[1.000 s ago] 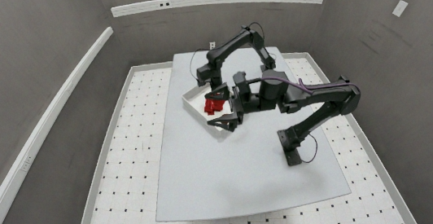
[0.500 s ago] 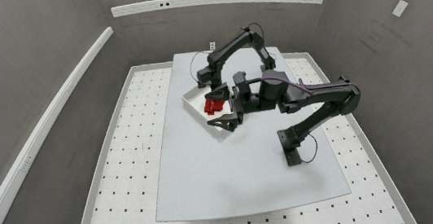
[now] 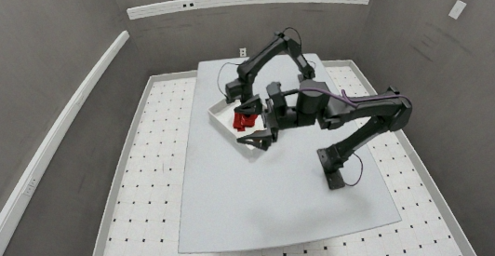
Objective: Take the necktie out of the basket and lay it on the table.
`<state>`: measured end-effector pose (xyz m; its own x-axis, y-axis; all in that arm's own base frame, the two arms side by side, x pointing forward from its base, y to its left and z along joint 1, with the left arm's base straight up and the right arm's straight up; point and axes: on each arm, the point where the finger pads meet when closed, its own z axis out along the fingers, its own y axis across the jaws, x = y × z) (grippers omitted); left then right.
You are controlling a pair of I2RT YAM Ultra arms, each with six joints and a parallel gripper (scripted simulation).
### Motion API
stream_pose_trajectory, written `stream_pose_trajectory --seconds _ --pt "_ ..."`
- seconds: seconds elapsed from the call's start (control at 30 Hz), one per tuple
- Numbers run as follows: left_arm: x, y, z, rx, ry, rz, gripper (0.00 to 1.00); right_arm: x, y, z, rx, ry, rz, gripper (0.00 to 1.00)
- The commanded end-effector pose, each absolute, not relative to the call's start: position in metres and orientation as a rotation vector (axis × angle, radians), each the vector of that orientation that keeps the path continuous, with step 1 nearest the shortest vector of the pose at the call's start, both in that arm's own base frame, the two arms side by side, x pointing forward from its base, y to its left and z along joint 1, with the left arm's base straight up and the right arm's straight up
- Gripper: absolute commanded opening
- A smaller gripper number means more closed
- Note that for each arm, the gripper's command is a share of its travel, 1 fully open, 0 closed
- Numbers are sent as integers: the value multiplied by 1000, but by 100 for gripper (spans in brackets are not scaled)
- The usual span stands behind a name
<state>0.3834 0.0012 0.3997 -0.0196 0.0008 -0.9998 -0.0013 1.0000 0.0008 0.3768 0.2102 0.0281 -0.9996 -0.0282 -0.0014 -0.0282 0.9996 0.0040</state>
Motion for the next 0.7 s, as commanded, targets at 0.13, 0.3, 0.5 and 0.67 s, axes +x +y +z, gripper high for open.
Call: stream_pose_trajectory --seconds 0.13,0.3,0.5,0.67 --pt "383 1 400 0 1590 2 100 377 212 17 -39 3141 0 74" --pt "383 1 400 0 1590 2 100 377 212 17 -39 3141 0 74" --pt "383 1 400 0 1590 2 100 377 212 17 -39 3141 0 74" --pt "383 1 400 0 1590 2 100 377 212 14 -39 3141 0 74"
